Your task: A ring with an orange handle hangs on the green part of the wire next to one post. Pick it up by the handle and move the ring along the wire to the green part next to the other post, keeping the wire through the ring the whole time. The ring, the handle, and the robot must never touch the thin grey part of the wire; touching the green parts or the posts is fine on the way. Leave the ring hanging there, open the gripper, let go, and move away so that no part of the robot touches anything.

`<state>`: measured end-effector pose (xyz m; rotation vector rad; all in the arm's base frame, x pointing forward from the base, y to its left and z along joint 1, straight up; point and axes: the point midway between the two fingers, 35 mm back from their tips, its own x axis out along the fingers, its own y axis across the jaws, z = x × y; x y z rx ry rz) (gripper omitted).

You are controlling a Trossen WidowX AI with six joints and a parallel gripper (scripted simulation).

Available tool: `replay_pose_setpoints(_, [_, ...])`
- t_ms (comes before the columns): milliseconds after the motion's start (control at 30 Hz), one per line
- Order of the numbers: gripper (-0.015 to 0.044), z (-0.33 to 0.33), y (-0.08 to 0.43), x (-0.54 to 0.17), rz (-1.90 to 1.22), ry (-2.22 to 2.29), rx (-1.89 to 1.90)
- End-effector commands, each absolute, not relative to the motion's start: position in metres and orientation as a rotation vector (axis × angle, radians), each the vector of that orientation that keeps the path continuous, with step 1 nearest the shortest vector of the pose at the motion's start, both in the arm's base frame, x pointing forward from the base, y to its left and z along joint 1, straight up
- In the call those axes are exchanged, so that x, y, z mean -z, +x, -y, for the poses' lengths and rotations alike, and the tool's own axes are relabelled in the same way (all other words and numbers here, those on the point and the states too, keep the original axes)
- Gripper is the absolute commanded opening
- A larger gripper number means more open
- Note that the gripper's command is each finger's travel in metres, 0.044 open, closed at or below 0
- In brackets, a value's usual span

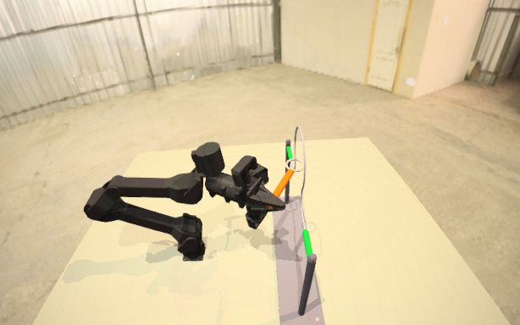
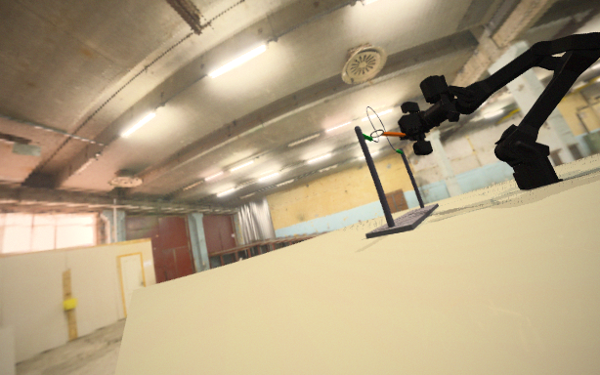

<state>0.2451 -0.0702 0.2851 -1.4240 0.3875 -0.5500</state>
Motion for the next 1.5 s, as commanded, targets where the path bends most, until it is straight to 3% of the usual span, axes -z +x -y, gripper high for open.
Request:
replay_pose_setpoints(0, [-0.0150, 0.068, 0.245, -0.270, -0.406, -1.337, 0.528])
replay_pose_setpoints(1467, [-0.0150, -0.030, 0.260, -0.154, -0.446, -0.327, 0.234])
